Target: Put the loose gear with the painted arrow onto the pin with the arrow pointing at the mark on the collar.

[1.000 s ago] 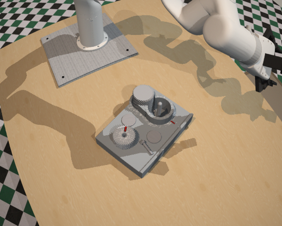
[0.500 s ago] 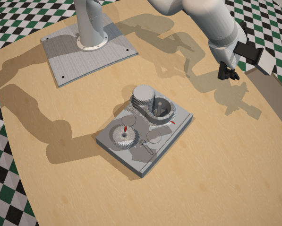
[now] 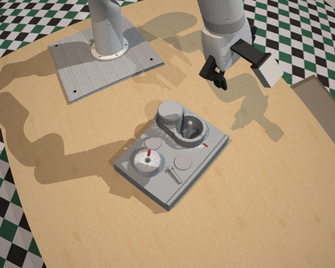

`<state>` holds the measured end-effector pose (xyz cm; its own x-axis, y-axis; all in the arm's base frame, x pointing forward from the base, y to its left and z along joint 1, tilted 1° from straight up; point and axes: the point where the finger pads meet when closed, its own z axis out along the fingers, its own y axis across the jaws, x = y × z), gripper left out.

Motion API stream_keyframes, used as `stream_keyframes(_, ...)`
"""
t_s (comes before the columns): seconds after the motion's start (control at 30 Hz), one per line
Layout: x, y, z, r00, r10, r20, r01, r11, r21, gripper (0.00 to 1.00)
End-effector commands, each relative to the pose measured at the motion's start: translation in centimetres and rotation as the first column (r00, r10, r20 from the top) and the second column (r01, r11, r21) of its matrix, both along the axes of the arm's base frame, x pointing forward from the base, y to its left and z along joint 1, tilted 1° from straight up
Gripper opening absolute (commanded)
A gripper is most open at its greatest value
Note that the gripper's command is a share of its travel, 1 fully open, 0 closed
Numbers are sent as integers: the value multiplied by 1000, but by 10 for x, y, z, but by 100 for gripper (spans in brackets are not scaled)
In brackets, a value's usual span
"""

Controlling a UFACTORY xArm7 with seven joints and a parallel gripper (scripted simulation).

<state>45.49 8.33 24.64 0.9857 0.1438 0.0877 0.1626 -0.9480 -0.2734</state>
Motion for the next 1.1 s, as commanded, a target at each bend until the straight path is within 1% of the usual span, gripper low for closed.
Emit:
stream_keyframes(0.0, -34, -49, 2, 995, -91, -38, 83, 981, -173, 100)
stream_keyframes(0.03, -34, -49, 2, 995, -91, -38, 83, 981, -173, 100)
stream_keyframes(0.07, -44, -65, 3, 991, -123, -43, 111, 968, -225, 100)
stream_keyframes(0.1, -44, -65, 3, 991, -123, -43, 111, 968, -225, 100)
stream_keyframes(0.13, -53, -80, 3, 987, -155, -44, 137, 952, -272, 100)
stream_keyframes(0.17, -53, -80, 3, 987, -155, -44, 137, 952, -272, 100)
stream_keyframes(0.27, -32, -121, -41, 981, -190, -49, 170, 947, -274, 100)
stream_keyframes(0.33, -32, -121, -41, 981, -190, -49, 170, 947, -274, 100)
stream_keyframes(0.4, -23, -146, -69, 977, -207, -51, 186, 944, -274, 100)
stream_keyframes(0.53, -18, -175, -101, 971, -232, -53, 208, 937, -281, 100)
stream_keyframes(0.63, -15, -193, -120, 970, -239, -53, 214, 934, -285, 100)
stream_keyframes(0.77, -16, -202, -130, 968, -245, -54, 220, 932, -289, 100)
stream_keyframes(1.07, -16, -203, -131, 968, -246, -54, 220, 931, -290, 100)
